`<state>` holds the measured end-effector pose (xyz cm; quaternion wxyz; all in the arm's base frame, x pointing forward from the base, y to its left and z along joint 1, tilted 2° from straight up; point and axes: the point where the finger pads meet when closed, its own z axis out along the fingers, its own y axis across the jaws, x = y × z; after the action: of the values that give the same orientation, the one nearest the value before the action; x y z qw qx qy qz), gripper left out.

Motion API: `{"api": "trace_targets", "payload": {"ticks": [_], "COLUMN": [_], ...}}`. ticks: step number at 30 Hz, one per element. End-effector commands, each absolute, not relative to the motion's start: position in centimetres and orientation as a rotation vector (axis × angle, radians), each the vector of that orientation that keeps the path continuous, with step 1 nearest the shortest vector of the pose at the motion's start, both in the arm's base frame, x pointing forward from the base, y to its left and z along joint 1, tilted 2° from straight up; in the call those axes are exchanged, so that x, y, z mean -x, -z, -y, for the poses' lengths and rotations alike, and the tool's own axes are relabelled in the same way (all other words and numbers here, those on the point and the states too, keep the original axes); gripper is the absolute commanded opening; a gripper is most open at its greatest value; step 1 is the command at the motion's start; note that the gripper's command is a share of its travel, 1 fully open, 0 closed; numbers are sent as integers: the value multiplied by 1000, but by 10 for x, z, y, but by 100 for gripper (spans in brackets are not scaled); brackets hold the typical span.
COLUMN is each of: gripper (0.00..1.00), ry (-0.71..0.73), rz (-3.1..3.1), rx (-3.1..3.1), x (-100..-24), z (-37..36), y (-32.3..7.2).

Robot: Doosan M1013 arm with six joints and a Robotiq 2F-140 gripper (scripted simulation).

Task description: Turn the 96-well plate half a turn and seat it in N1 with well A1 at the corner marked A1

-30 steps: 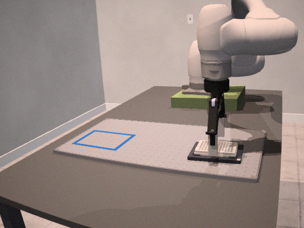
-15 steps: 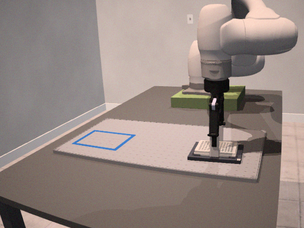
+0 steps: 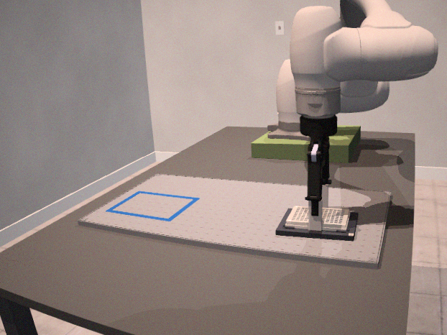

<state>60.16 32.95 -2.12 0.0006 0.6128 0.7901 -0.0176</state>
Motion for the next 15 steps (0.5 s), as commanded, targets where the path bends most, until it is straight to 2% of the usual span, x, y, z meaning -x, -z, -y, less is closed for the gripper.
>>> {"api": "trace_targets", "payload": {"ticks": [1,15], "gripper": [0,0], "ry": [55,55], "rz": [-2481,-2481], "rx": [-1924,-1924], "x": [-602,-602], "z": [-329,-330], "y": [21,11]}}
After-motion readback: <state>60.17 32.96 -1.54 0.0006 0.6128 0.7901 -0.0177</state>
